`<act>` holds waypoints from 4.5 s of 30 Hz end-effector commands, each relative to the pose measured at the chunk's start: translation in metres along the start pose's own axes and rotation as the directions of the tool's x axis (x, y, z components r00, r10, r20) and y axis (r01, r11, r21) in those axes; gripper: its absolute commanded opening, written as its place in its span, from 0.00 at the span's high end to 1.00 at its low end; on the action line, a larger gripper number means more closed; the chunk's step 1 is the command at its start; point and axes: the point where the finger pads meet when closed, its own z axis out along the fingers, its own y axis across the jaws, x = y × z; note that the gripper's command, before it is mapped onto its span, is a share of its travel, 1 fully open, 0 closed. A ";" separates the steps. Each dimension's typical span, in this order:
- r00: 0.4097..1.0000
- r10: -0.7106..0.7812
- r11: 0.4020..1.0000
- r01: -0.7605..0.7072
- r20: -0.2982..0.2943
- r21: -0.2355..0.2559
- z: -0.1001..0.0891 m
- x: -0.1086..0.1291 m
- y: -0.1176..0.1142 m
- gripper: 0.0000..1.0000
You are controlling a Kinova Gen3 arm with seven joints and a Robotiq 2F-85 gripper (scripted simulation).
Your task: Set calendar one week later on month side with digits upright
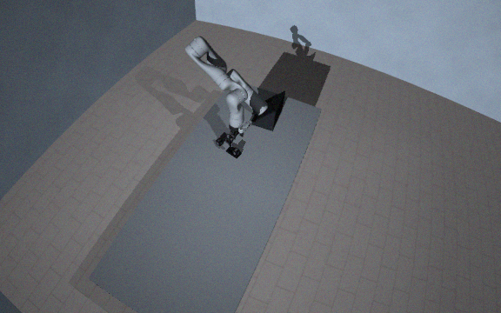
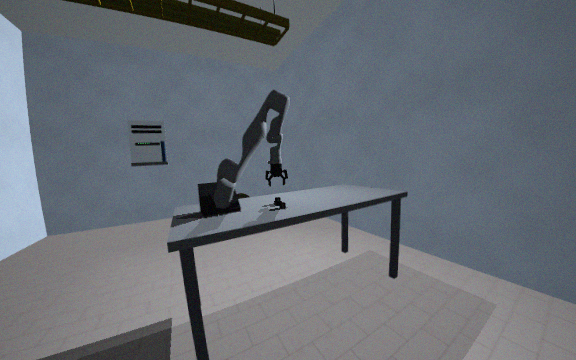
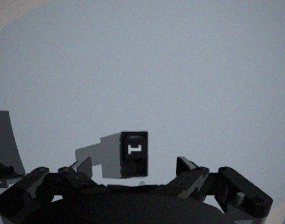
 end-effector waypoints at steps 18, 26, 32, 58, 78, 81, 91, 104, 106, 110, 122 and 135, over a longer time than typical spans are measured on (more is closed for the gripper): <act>0.999 -0.032 0.999 0.032 -0.001 0.001 0.000 -0.001 0.000 0.00; 0.995 -0.098 0.995 0.098 0.000 0.005 0.001 -0.003 -0.001 0.00; 0.984 -0.179 0.984 0.179 0.000 0.011 0.002 -0.007 -0.002 0.00; 0.756 -0.654 0.755 0.655 -0.019 0.032 0.008 -0.028 -0.008 0.00; 0.211 -0.976 0.211 0.977 -0.048 0.019 0.012 -0.053 -0.011 0.00; 0.097 -0.994 0.097 0.995 -0.051 0.013 0.013 -0.058 -0.011 0.00; -0.210 -0.976 -0.210 0.978 -0.051 -0.004 0.015 -0.070 -0.011 0.00; -0.578 -0.815 -0.578 0.816 -0.037 -0.021 0.016 -0.087 -0.009 0.00; -0.633 -0.774 -0.632 0.774 -0.034 -0.023 0.016 -0.090 -0.009 0.00; -0.729 -0.684 -0.729 0.684 -0.027 -0.025 0.017 -0.095 -0.008 0.00; -0.894 -0.448 -0.894 0.449 -0.012 -0.021 0.017 -0.107 -0.005 0.00; -0.978 -0.210 -0.978 0.210 -0.002 -0.011 0.018 -0.118 -0.003 0.00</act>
